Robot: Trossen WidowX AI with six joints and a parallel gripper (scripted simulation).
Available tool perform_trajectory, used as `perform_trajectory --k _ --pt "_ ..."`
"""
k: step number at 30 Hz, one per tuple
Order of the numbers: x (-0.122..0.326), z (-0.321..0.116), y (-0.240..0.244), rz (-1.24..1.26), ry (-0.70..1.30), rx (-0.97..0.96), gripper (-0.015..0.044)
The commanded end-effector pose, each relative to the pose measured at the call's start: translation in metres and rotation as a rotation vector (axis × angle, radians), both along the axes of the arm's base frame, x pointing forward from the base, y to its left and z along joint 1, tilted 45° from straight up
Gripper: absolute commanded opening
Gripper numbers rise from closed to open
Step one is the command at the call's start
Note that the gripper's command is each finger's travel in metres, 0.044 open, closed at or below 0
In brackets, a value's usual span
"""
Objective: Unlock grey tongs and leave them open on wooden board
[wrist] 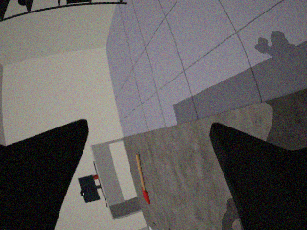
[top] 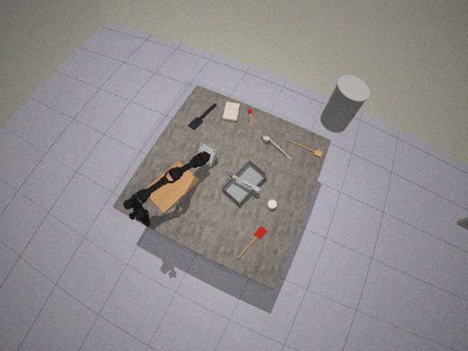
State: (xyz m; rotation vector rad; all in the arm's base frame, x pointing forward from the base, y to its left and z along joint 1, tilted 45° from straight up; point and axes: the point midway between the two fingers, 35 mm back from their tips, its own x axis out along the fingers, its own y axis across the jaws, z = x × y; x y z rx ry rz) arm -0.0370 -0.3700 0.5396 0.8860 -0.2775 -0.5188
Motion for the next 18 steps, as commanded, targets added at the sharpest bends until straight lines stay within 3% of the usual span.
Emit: perform_trajectory --k 1,6,18 --pt "0.001 0.000 0.000 0.001 -0.001 0.000 0.0374" --pt "0.023 -0.005 -0.010 0.024 -0.021 0.009 0.0260" --pt "0.172 -0.051 -0.034 0.145 -0.047 0.116 0.0260"
